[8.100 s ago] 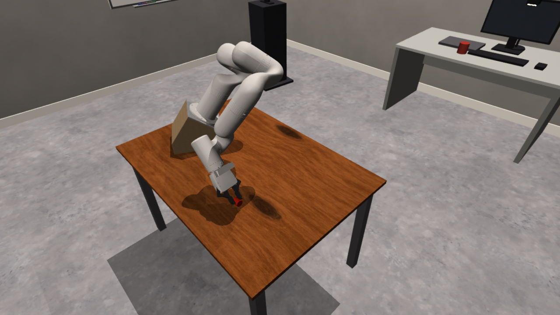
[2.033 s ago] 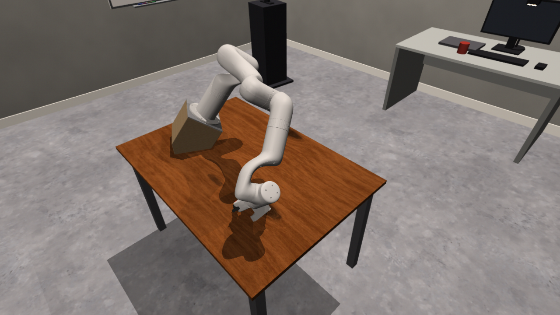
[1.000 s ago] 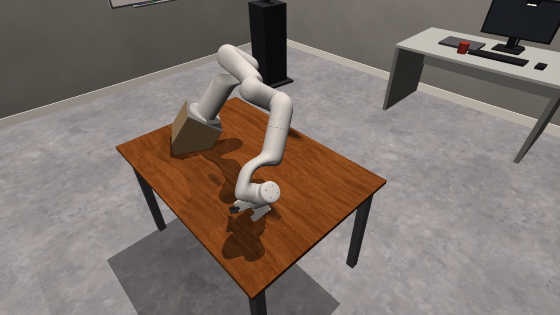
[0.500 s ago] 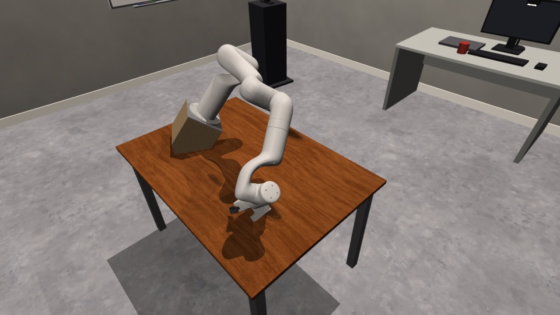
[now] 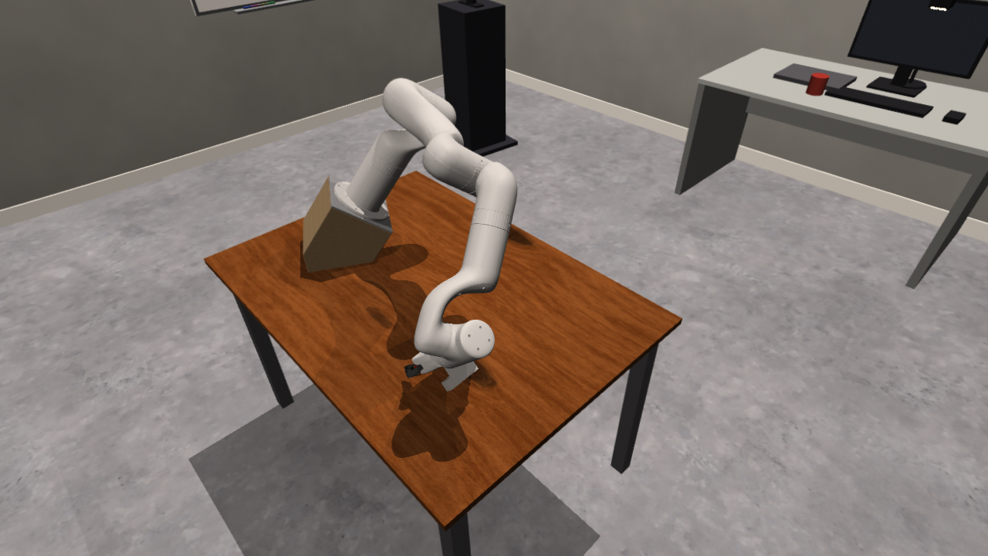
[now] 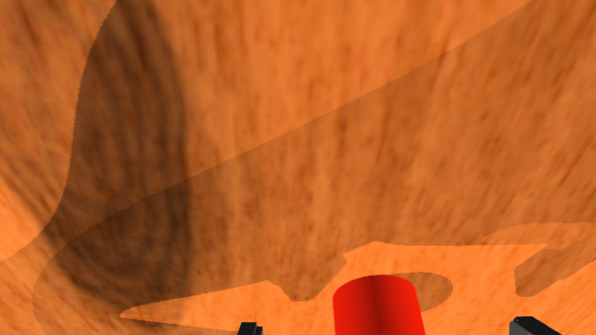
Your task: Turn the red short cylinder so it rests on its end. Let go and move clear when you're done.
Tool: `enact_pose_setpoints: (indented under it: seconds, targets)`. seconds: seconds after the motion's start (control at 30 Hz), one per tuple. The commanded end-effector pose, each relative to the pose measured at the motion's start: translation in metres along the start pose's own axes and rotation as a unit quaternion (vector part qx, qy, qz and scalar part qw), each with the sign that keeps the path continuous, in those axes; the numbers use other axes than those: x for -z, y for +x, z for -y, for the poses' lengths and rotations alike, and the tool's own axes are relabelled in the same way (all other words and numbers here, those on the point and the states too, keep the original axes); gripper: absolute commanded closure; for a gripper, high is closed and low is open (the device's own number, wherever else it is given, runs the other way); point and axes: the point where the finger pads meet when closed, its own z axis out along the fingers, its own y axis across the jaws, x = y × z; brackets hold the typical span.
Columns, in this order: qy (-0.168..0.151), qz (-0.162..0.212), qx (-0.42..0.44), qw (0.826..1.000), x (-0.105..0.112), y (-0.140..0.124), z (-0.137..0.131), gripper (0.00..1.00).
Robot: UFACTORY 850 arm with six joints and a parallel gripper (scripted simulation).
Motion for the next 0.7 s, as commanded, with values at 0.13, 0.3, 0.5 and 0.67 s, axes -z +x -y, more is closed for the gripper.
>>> enact_pose_setpoints:
  seconds: [0.13,0.3,0.5,0.67]
  targets:
    - [0.0,-0.001,0.0,1.0,0.006,-0.002,0.0,0.0]
    - [0.0,-0.001,0.0,1.0,0.017,-0.005,0.0,0.0]
    - [0.0,-0.001,0.0,1.0,0.03,-0.01,0.0,0.0]
    - [0.0,-0.001,0.0,1.0,0.047,-0.016,0.0,0.0]
